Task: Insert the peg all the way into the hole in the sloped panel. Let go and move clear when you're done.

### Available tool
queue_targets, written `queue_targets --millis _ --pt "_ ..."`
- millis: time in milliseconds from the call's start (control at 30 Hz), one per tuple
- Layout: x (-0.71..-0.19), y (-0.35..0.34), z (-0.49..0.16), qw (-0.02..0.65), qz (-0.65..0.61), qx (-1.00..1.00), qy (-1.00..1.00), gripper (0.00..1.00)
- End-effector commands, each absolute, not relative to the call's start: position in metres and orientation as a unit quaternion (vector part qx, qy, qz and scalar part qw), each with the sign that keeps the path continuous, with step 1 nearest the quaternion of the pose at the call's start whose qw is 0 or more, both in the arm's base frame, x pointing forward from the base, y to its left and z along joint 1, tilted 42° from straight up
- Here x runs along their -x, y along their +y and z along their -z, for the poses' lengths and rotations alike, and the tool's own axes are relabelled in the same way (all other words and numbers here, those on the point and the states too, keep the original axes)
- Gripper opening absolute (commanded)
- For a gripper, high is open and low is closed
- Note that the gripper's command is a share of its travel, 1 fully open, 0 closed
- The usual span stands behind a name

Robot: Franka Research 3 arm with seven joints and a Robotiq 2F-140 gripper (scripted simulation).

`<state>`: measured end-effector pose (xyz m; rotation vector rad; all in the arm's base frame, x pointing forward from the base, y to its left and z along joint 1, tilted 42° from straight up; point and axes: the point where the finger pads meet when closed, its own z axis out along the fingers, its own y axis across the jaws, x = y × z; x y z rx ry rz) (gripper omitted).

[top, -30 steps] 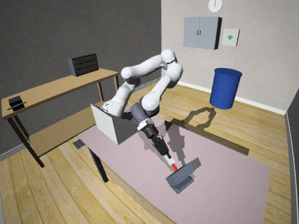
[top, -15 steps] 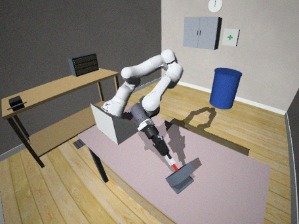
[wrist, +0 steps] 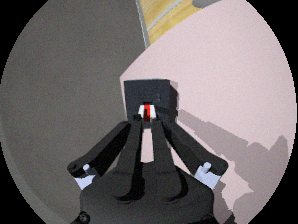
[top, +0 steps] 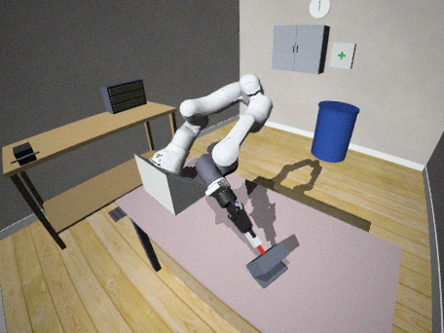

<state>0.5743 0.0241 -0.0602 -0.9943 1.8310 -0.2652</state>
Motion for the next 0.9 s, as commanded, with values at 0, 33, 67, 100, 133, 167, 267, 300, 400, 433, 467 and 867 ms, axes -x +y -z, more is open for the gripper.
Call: queue_targets --millis 0,33,67,100,133,167,267,300,400,433,467,867 --pt "-0.573 0.023 0.059 0.498 0.125 0.4 0.759 0.0" --pt "-0.572 0.023 0.059 0.498 0.128 0.398 0.76 0.0" --pt "-0.571 0.023 0.058 0.497 0.13 0.396 0.761 0.0" --pt "-0.57 0.023 0.058 0.497 0.133 0.394 0.761 0.0" --pt "-0.569 0.022 0.057 0.497 0.135 0.392 0.762 0.0" --pt "-0.567 0.022 0.056 0.497 0.138 0.39 0.763 0.0" --pt "-0.563 0.021 0.054 0.497 0.142 0.387 0.764 0.0" --pt "-0.563 0.021 0.054 0.497 0.142 0.387 0.764 0.0" --pt "-0.557 0.019 0.051 0.496 0.144 0.386 0.764 0.0" --pt "-0.555 0.018 0.05 0.496 0.144 0.386 0.764 0.0" --pt "-0.554 0.018 0.049 0.496 0.144 0.386 0.764 0.0" --pt "-0.545 0.016 0.043 0.496 0.144 0.386 0.764 0.0"
